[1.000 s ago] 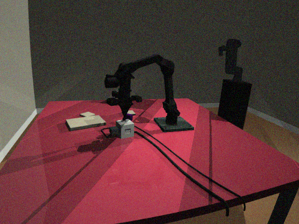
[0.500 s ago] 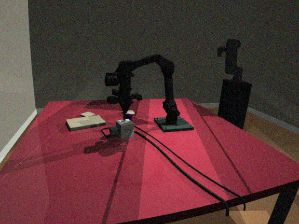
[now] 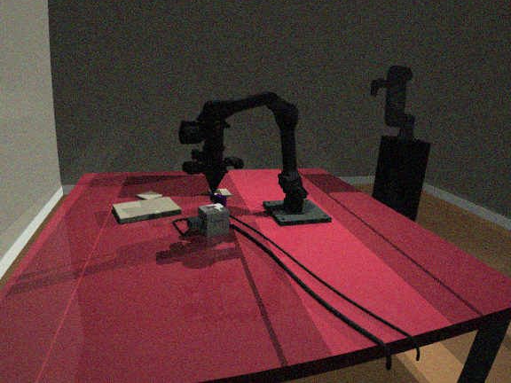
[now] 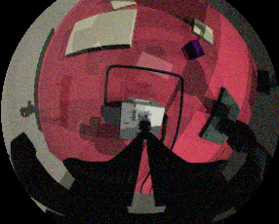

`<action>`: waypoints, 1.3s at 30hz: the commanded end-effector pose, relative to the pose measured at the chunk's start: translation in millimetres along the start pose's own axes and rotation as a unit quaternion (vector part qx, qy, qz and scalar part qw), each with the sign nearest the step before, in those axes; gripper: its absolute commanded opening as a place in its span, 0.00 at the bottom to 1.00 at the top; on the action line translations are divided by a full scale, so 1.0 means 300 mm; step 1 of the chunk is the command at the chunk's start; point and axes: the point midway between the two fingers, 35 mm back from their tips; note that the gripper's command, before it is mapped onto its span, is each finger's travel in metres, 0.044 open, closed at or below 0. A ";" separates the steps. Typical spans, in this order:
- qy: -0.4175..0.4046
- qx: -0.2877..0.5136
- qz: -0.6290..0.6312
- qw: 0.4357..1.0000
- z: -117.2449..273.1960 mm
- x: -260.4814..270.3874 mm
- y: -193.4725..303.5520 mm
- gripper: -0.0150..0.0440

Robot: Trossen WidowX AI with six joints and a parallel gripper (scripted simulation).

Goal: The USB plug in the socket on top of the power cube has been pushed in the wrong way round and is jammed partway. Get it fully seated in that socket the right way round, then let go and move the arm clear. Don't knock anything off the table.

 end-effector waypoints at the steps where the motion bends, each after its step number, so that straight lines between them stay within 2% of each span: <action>1: -0.003 0.000 0.000 1.000 0.016 0.004 0.000 0.25; 14: -0.001 0.000 0.024 1.000 0.021 0.001 0.000 0.25; 26: -0.001 0.000 0.176 0.984 0.019 0.000 0.000 0.25; 39: -0.001 0.000 0.340 0.940 0.019 0.000 0.000 0.25</action>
Point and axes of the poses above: the point midway between the two fingers, 35 mm back from their tips, its own z axis back along the fingers, its own x axis across the jaws, y = z × x, and after that the axes turned 5 degrees about -z, right-handed
